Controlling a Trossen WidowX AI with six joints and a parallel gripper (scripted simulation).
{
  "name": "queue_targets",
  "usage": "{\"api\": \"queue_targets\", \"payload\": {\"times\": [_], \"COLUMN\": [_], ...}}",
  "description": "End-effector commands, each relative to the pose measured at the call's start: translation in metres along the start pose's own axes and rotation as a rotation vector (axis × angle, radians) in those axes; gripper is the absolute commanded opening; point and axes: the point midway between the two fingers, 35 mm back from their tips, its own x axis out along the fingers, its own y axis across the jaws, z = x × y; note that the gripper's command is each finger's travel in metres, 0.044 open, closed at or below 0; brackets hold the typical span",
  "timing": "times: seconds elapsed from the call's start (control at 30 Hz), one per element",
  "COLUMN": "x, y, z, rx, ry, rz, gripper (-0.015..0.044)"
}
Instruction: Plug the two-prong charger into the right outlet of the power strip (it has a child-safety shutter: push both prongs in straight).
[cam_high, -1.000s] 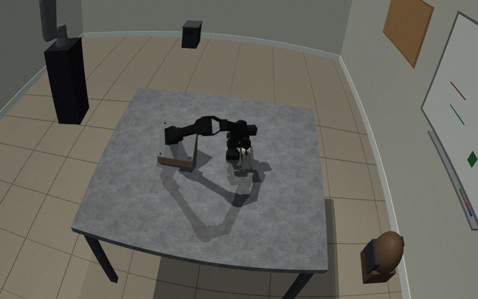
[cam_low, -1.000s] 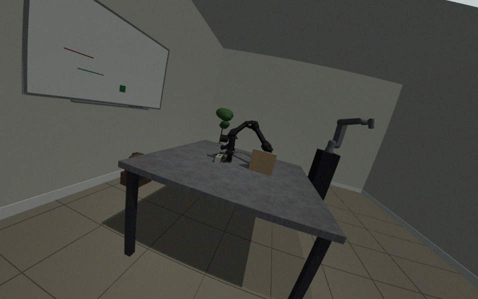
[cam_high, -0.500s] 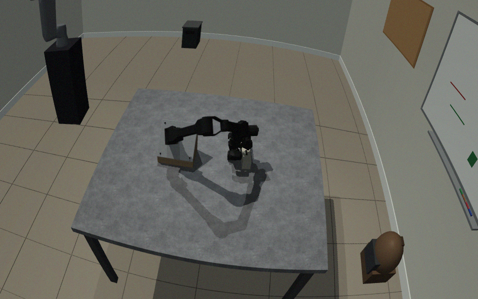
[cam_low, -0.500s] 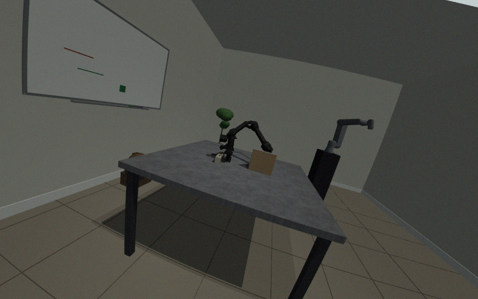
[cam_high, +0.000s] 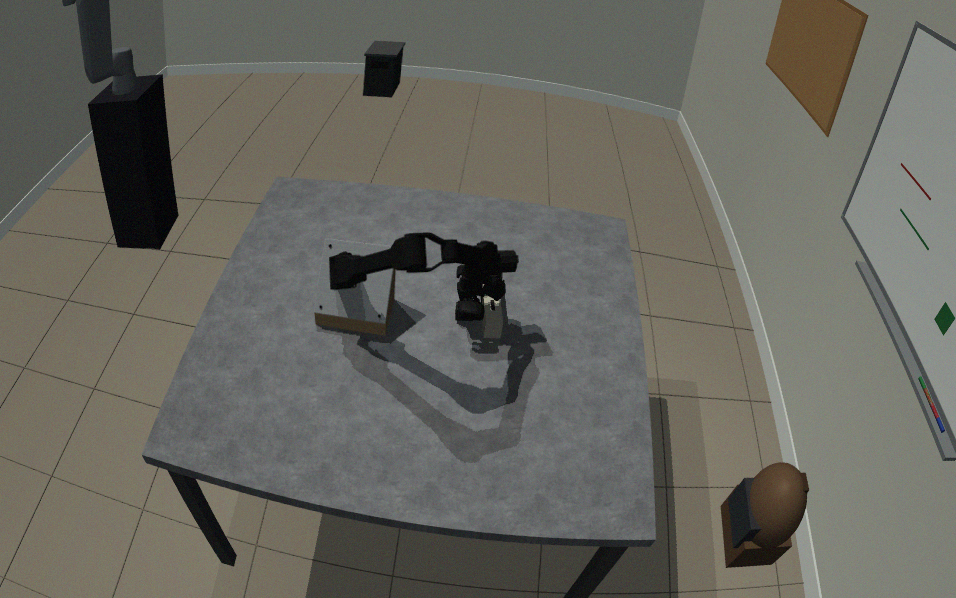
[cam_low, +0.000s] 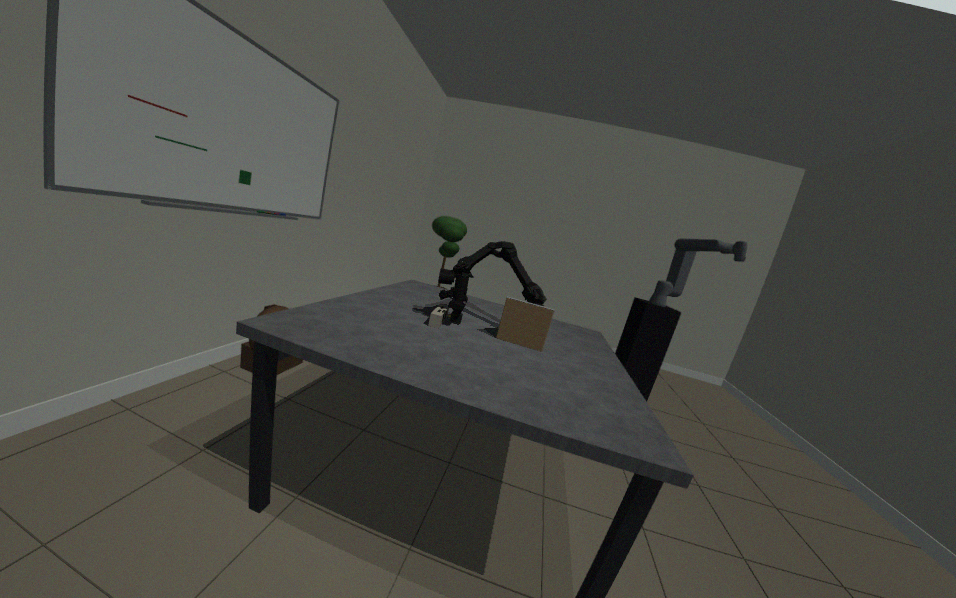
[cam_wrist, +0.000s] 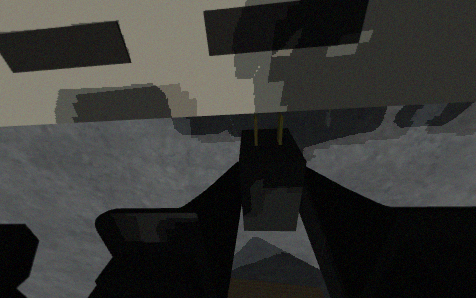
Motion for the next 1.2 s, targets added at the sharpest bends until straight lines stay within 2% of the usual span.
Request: {"api": "queue_targets", "payload": {"times": [0.0,1.17], "x": [-0.0008,-0.0015], "y": [-0.0011,-0.0013], "z": [0.0018,0.0078], "rx": [-0.003,-0.002], "ry": [-0.002,-0.002], "rz": [-0.004,-0.004], "gripper": [0.0,0.0]}}
